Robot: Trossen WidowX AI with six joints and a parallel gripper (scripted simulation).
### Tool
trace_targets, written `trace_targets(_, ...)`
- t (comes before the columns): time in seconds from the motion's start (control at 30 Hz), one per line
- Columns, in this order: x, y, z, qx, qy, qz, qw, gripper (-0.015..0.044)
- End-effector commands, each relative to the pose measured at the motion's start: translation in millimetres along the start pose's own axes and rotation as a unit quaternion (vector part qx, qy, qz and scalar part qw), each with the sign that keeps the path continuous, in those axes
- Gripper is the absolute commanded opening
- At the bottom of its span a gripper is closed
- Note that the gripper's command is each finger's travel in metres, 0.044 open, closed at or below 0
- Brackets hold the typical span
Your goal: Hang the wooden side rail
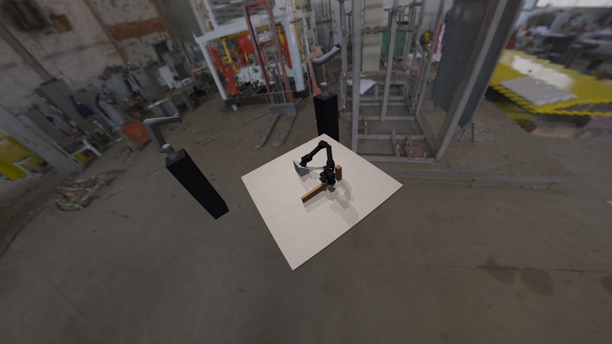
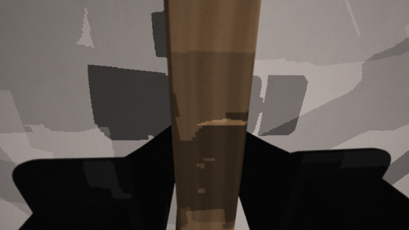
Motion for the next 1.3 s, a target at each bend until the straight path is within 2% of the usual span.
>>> trace_targets(0.0, -3.5, 1.4, -1.8, 0.0, -0.001, 0.005, 1.0, 0.0)
trace_targets(1.27, -3.3, 1.7, -6.0, 0.0, -0.001, 0.005, 1.0, 0.0)
Point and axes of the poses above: the point midway between the two fingers, 35 mm back from their tips, its own x axis out along the fingers, its own y axis across the jaws, z = x × y, the point moved 2 cm from there along -x, back along the fingers, and after that the axes turned 4 degrees about -x, right-handed, at the moved point
